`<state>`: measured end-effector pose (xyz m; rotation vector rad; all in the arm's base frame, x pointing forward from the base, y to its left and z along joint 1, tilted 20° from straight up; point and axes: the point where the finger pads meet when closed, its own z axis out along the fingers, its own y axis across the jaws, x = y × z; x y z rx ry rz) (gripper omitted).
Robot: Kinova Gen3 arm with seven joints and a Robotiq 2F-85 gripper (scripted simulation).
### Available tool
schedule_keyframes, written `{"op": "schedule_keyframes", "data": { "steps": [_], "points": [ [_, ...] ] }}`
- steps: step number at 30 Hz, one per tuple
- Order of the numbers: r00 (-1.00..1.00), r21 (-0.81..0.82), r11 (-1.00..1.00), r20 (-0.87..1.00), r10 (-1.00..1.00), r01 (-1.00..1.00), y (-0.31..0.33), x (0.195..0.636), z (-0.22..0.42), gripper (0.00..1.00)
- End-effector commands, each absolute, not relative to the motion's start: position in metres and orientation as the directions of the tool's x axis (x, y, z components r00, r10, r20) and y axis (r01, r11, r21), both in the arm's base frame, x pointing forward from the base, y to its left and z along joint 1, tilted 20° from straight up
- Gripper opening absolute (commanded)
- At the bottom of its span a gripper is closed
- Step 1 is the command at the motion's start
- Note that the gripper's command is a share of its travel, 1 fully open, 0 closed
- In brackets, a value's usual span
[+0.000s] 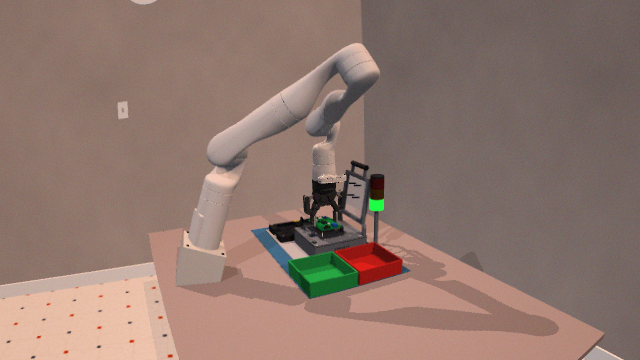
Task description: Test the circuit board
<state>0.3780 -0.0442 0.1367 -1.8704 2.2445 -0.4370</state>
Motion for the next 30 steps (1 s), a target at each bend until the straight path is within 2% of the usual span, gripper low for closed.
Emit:
{"op": "schedule_keyframes", "data": {
  "steps": [1, 30],
  "points": [
    [-0.188, -0.342, 0.162, 0.045, -0.981, -0.925, -0.044, 0.378, 0.138, 0.77],
    [-0.188, -0.342, 0.162, 0.045, -0.981, -0.925, -0.039, 0.361, 0.185, 0.77]
  ]
}}
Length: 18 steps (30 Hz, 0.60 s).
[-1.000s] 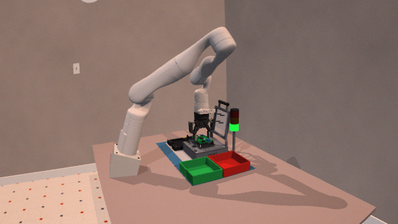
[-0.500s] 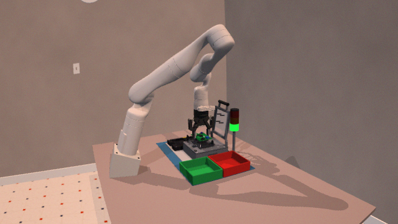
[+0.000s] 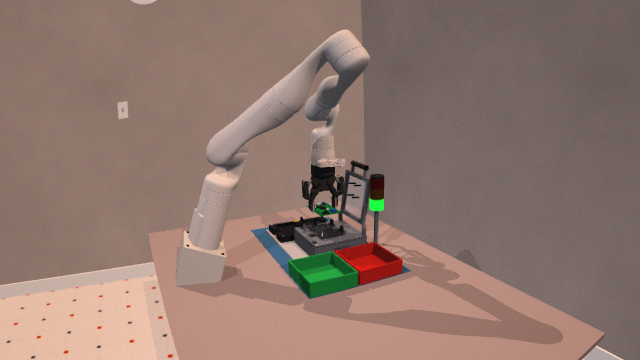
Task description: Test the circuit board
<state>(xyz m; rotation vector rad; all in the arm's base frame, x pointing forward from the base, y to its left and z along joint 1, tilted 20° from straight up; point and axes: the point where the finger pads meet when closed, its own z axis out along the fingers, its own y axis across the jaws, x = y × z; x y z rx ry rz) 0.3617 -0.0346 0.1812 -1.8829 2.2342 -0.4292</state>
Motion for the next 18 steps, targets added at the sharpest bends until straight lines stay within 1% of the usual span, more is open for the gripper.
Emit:
{"op": "schedule_keyframes", "data": {
  "steps": [1, 18],
  "points": [
    [-0.188, -0.342, 0.162, 0.045, -0.981, -0.925, -0.039, 0.361, 0.188, 0.77],
    [-0.188, -0.342, 0.162, 0.045, -0.981, -0.925, -0.036, 0.353, 0.209, 0.77]
  ]
}}
